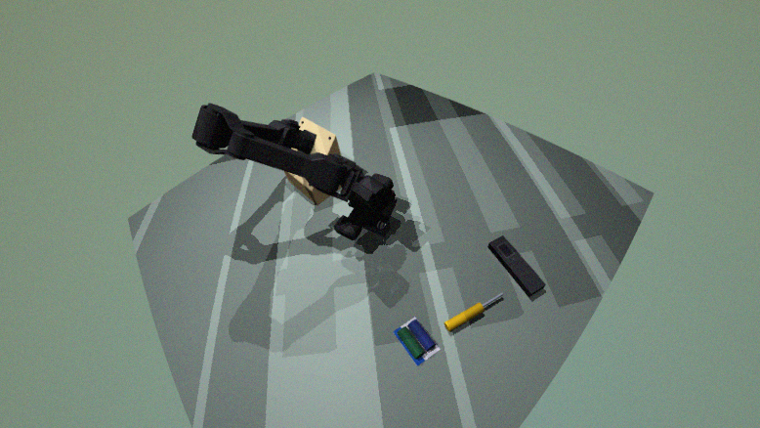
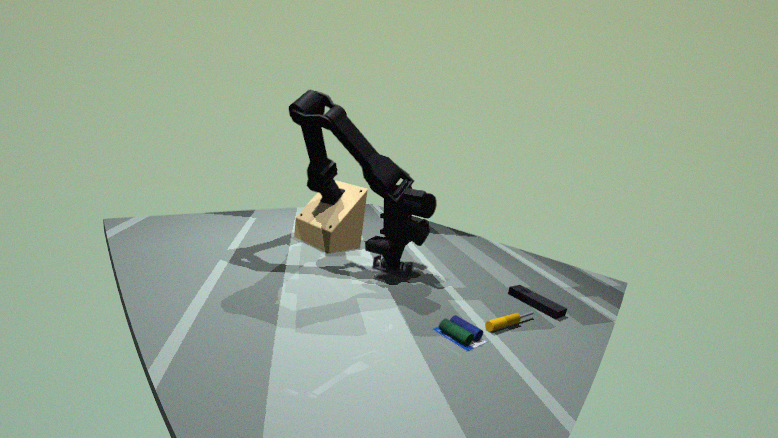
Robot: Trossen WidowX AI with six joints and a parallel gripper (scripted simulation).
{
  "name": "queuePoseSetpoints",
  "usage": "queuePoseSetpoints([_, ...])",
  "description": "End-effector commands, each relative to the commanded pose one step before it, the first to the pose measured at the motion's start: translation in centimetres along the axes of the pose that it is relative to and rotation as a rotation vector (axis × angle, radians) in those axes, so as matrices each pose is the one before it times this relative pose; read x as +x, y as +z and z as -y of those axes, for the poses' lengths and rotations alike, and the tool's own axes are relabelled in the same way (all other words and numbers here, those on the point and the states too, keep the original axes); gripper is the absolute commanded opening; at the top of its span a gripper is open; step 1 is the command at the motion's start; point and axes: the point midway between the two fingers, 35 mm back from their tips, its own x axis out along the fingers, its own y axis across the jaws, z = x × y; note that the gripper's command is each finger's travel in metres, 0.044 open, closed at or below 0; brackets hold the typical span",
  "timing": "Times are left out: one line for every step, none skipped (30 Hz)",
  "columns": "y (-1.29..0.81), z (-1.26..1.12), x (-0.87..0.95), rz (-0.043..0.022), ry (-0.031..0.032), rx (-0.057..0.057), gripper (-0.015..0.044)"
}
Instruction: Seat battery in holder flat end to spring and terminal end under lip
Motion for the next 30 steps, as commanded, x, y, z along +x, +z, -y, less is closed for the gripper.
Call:
queuePoseSetpoints([-0.605, 0.030, 0.284, -0.04855, -0.00308, -0.0075, 0.0081])
queuePoseSetpoints([-0.001, 0.026, -0.011, -0.00544, 0.00038, 0.0001, 0.0081])
queuePoseSetpoints([0.004, 0.022, -0.010, -0.00504, 0.00064, 0.0001, 0.0081])
queuePoseSetpoints([0.003, 0.022, -0.010, -0.00504, 0.00062, 0.0001, 0.0081])
queuePoseSetpoints([0.003, 0.023, -0.011, -0.00504, 0.00061, 0.0001, 0.0081])
queuePoseSetpoints([0.005, 0.023, 0.004, -0.00488, 0.00084, 0.0001, 0.0081])
queuePoseSetpoints([0.005, 0.024, 0.003, -0.00488, 0.00083, 0.0001, 0.0081])
queuePoseSetpoints([0.005, 0.024, 0.003, -0.00488, 0.00082, 0.0001, 0.0081])
queuePoseSetpoints([0.004, 0.024, 0.002, -0.00483, 0.00080, 0.0001, 0.0081])
queuePoseSetpoints([0.003, 0.019, 0.002, -0.00382, 0.00062, 0.0001, 0.0081])
queuePoseSetpoints([0.002, 0.011, 0.001, -0.00229, 0.00037, 0.0001, 0.0081])
queuePoseSetpoints([0.006, 0.007, -0.003, -0.00192, 0.00132, 0.0001, 0.0081])
queuePoseSetpoints([0.009, 0.012, -0.006, -0.00302, 0.00208, 0.0002, 0.0081])
queuePoseSetpoints([0.006, 0.008, -0.004, -0.00207, 0.00142, 0.0001, 0.0081])
queuePoseSetpoints([0.034, 0.005, -0.005, -0.00105, 0.00079, 0.0000, 0.0081])
queuePoseSetpoints([0.041, 0.006, -0.006, -0.00124, 0.00094, 0.0000, 0.0081])
queuePoseSetpoints([0.025, 0.004, -0.004, -0.00076, 0.00057, 0.0000, 0.0081])
queuePoseSetpoints([0.029, 0.003, -0.003, -0.00063, 0.00041, 0.0000, 0.0081])
queuePoseSetpoints([0.046, 0.004, -0.005, -0.00102, 0.00067, 0.0000, 0.0081])
queuePoseSetpoints([0.032, 0.003, -0.004, -0.00071, 0.00047, 0.0000, 0.0081])
queuePoseSetpoints([0.011, 0.001, -0.001, -0.00024, 0.00015, 0.0000, 0.0081])
queuePoseSetpoints([0.000, 0.000, 0.000, 0.00000, 0.00000, 0.0000, 0.0081])
queuePoseSetpoints([0.000, 0.000, 0.000, 0.00000, 0.00000, 0.0000, 0.0081])
queuePoseSetpoints([-0.004, -0.001, 0.002, -0.00119, 0.00050, -0.0001, 0.0081])
queuePoseSetpoints([-0.007, -0.002, 0.004, -0.00205, 0.00086, -0.0002, 0.0081])
queuePoseSetpoints([-0.002, -0.001, 0.002, -0.00074, 0.00031, -0.0001, 0.0081])
queuePoseSetpoints([-0.028, -0.016, 0.018, -0.00136, 0.00079, -0.0006, 0.0081])
queuePoseSetpoints([0.000, 0.000, 0.000, 0.00000, 0.00000, 0.0000, 0.0081])
queuePoseSetpoints([0.000, 0.000, 0.000, 0.00000, 0.00000, 0.0000, 0.0081])
queuePoseSetpoints([-0.010, -0.006, 0.007, -0.00015, 0.00031, -0.0001, 0.0081])
